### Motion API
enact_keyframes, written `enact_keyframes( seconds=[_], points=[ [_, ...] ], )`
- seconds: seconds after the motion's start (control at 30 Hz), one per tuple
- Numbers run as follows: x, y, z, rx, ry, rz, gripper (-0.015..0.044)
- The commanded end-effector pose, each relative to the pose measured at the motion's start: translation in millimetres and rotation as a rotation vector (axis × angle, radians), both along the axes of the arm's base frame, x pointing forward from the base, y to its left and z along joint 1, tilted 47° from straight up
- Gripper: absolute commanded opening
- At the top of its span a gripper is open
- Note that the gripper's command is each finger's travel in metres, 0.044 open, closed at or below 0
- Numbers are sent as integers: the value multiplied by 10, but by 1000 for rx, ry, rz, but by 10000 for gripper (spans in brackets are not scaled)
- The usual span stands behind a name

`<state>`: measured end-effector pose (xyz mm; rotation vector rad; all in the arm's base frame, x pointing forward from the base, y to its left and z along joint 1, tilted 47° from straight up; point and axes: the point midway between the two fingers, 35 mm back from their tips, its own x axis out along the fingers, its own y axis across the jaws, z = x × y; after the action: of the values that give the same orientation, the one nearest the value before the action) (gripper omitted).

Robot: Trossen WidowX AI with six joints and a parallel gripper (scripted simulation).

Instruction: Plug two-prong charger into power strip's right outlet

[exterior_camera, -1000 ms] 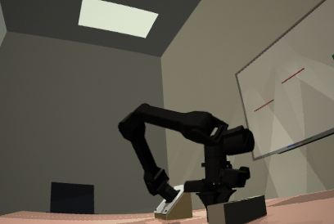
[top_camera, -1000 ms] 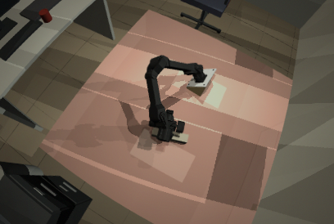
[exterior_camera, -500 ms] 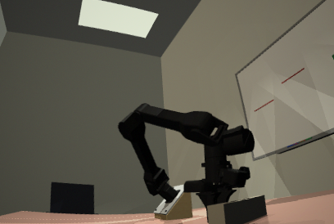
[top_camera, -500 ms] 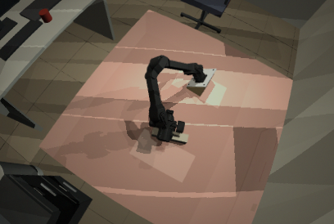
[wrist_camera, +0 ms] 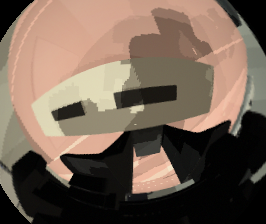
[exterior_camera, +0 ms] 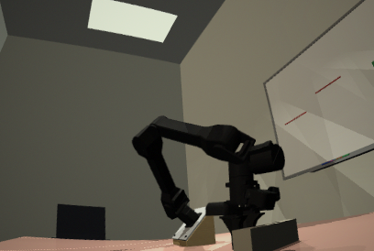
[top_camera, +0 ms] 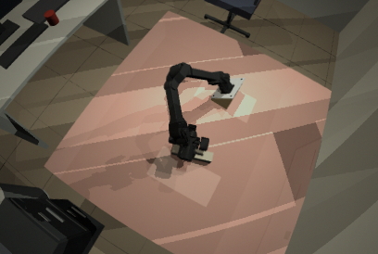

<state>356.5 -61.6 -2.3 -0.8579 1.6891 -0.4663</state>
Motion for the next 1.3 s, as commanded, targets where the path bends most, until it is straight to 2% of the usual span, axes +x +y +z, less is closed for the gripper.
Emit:
enact_keyframes(
  seconds=[0.0,0.23,0.8,1.27],
  points=[
    [0,0,0,0,0,0,0],
    [0,0,0,0,0,0,0],
    [-1,0,0,0,0,0,440],
    [-37,-7,9,1,-5,1,440]
  ],
)
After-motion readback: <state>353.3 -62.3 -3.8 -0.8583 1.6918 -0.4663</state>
